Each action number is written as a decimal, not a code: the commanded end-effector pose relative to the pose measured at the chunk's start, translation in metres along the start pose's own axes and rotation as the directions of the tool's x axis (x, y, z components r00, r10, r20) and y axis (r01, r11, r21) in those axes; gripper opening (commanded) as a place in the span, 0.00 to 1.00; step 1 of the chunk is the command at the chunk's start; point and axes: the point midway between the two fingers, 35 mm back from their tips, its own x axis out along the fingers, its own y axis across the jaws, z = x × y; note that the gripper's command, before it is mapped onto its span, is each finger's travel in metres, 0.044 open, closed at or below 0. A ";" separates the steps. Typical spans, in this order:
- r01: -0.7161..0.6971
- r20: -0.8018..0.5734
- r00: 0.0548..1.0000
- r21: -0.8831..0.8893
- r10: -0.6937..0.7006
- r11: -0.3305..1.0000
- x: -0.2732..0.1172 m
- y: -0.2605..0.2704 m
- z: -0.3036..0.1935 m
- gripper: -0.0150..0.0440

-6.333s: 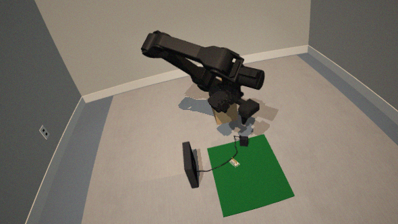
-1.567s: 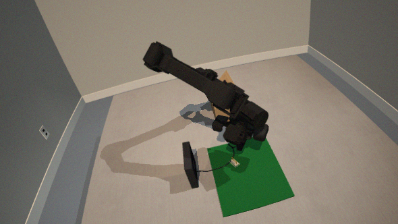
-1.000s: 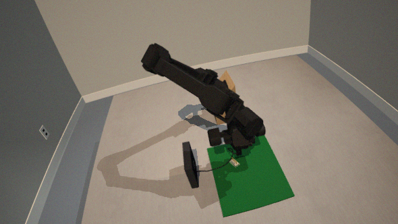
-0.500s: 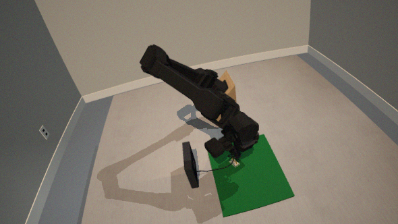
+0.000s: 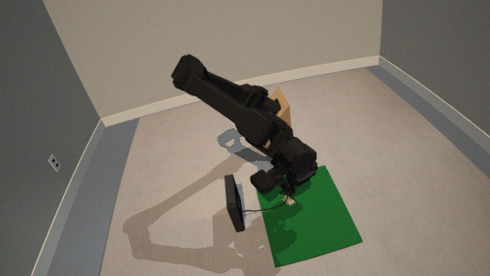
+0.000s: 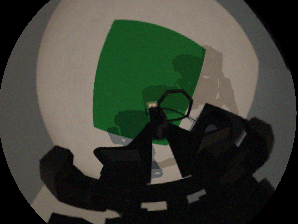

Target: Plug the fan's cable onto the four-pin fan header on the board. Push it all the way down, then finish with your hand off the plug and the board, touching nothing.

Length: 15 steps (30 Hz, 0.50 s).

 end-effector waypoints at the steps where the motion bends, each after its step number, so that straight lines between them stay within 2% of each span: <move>1: 0.005 -0.002 1.000 -0.008 -0.005 1.000 0.000 -0.001 -0.001 0.25; 15: 0.005 -0.003 1.000 -0.010 -0.005 1.000 0.000 0.000 -0.005 0.25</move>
